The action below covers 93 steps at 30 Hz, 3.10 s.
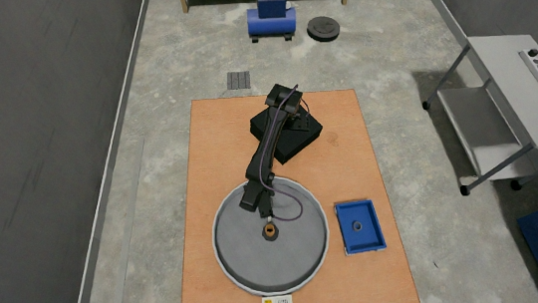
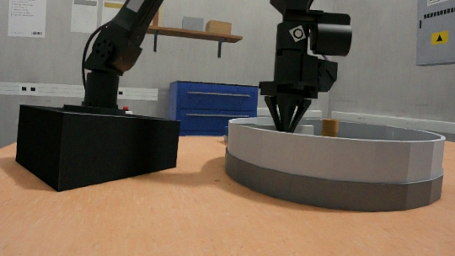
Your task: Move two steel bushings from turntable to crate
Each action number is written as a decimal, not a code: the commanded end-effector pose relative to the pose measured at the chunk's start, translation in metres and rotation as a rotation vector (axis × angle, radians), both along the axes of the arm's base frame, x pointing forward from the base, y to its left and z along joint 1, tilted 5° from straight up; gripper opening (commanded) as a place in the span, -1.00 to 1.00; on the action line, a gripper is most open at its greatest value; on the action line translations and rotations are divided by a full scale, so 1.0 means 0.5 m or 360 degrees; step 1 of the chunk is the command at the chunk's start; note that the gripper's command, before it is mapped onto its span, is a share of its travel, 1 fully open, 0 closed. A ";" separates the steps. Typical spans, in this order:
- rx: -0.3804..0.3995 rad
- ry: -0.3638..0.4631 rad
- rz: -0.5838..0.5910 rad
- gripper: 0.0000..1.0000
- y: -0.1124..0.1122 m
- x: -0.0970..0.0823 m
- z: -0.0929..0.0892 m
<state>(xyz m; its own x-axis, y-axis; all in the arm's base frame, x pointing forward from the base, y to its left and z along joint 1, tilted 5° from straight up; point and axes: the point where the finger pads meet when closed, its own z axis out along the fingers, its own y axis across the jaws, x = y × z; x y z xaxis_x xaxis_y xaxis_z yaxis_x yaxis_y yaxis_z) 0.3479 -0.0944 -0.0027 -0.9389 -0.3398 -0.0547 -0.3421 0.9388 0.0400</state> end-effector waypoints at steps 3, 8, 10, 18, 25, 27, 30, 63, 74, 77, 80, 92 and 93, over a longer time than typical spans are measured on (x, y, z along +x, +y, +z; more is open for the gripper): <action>-0.0001 -0.0094 0.0001 -0.75 0.003 0.029 0.048; -0.0001 -0.0094 0.0001 -0.75 0.003 0.029 0.048; -0.0001 -0.0094 0.0001 -0.75 0.003 0.029 0.048; -0.0001 -0.0094 0.0001 -0.75 0.003 0.029 0.048; -0.0001 -0.0094 0.0001 -0.75 0.003 0.029 0.048; -0.0001 -0.0094 0.0001 -0.75 0.003 0.029 0.049; -0.0001 -0.0094 0.0001 -0.75 0.002 0.032 0.052; -0.0006 -0.0112 0.0002 -0.75 0.000 0.041 0.059; -0.0012 -0.0133 0.0002 -0.75 -0.002 0.048 0.056; -0.0011 -0.0130 0.0004 -0.75 0.000 0.047 0.049; 0.0024 -0.0013 0.0005 -0.75 0.012 0.012 -0.007; 0.0004 -0.0079 0.0008 -0.75 0.008 0.029 0.011; 0.0004 -0.0079 0.0008 -0.75 0.008 0.029 0.011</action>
<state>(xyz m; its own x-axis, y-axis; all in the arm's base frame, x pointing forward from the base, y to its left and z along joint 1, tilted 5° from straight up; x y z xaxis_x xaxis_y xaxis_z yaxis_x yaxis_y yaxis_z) 0.3557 -0.0967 -0.0027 -0.9387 -0.3380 -0.0677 -0.3405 0.9397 0.0304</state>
